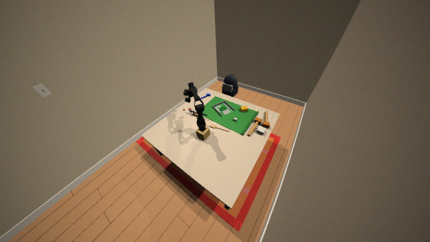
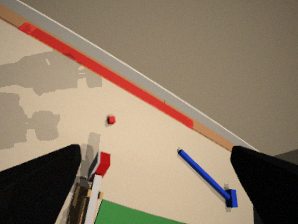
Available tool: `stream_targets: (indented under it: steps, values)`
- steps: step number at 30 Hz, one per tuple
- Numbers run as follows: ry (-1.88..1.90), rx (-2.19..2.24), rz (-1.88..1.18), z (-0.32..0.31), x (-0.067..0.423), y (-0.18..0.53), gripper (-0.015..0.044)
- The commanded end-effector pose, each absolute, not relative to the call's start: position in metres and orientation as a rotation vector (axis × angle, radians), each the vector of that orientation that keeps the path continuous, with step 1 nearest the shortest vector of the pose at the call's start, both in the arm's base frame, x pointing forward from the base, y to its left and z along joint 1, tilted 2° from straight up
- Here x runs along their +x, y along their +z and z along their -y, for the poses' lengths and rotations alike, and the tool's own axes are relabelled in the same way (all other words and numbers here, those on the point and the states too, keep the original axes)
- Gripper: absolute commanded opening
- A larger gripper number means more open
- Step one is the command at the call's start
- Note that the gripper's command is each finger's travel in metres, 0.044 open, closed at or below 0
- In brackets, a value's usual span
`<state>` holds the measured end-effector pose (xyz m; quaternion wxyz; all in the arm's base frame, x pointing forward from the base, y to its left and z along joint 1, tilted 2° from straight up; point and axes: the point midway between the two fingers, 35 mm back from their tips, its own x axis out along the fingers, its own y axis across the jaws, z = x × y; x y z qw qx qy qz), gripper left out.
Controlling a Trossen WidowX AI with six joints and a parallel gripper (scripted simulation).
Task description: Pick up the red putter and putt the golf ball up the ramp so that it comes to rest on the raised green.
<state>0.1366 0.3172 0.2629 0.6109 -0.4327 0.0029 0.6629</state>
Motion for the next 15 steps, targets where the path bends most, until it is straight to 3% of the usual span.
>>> stream_targets:
  steps: [1,9,15]
  values:
    - [1.488,-1.094,-0.217,-0.294,0.175,0.202,0.044]
    - [1.456,-1.172,-0.607,-0.224,0.223,0.104,0.044]
    - [1.471,-1.149,-0.865,-0.17,0.226,0.049,0.044]
